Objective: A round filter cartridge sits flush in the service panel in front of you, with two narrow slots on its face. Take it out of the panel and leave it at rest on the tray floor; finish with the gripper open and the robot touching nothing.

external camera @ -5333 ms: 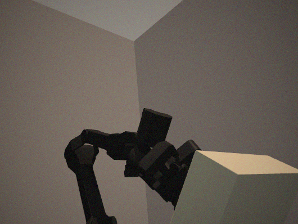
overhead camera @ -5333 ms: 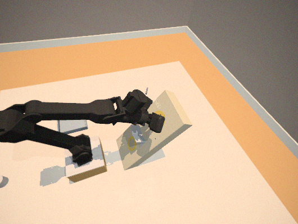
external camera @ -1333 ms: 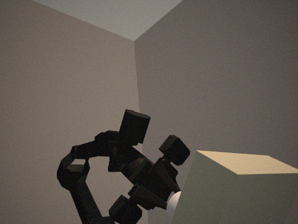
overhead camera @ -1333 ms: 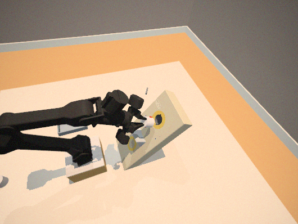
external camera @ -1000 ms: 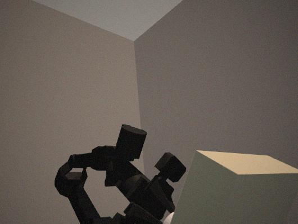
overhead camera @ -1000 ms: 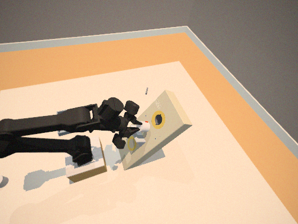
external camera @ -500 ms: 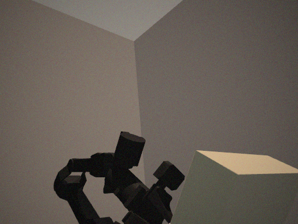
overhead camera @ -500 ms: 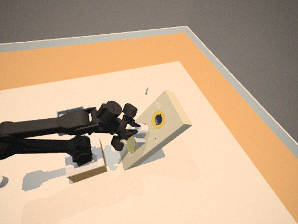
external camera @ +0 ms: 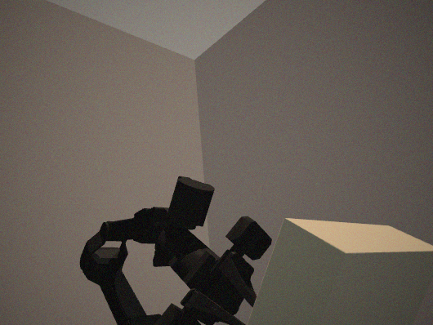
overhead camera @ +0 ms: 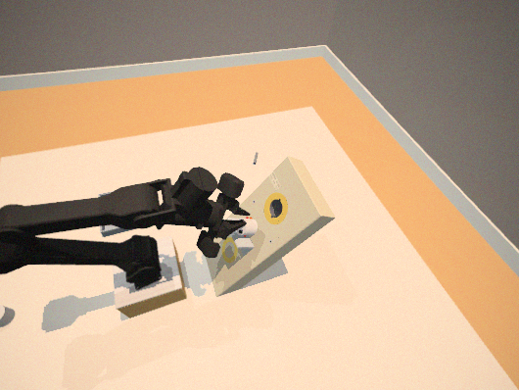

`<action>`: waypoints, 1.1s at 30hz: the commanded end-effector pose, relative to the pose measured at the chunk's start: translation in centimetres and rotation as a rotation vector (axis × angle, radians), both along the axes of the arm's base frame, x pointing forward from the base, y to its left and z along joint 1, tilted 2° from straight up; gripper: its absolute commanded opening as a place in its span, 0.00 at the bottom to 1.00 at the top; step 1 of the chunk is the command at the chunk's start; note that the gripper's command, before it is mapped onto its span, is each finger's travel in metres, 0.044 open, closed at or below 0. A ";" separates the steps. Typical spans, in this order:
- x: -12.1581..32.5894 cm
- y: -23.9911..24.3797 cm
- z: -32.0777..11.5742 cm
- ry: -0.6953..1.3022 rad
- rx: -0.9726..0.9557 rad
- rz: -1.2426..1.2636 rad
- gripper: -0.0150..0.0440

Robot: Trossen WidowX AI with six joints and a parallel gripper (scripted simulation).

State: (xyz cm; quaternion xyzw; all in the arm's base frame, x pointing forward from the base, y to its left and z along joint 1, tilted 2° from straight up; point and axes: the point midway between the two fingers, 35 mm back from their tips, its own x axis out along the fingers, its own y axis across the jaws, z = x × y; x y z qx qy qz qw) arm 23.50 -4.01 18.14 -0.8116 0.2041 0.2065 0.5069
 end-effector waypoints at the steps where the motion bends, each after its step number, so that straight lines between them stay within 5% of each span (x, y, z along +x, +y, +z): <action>1: 1.9 -0.3 3.9 -0.009 0.004 -0.002 0.43; 5: 2.2 -0.4 4.5 -0.010 0.004 -0.002 0.43; 16: 1.3 -0.4 11.7 -0.026 -0.005 0.001 0.92; 20: 1.2 -0.3 10.3 -0.004 0.198 -0.127 0.77; 33: -0.1 0.5 2.8 0.086 1.118 -0.946 0.77</action>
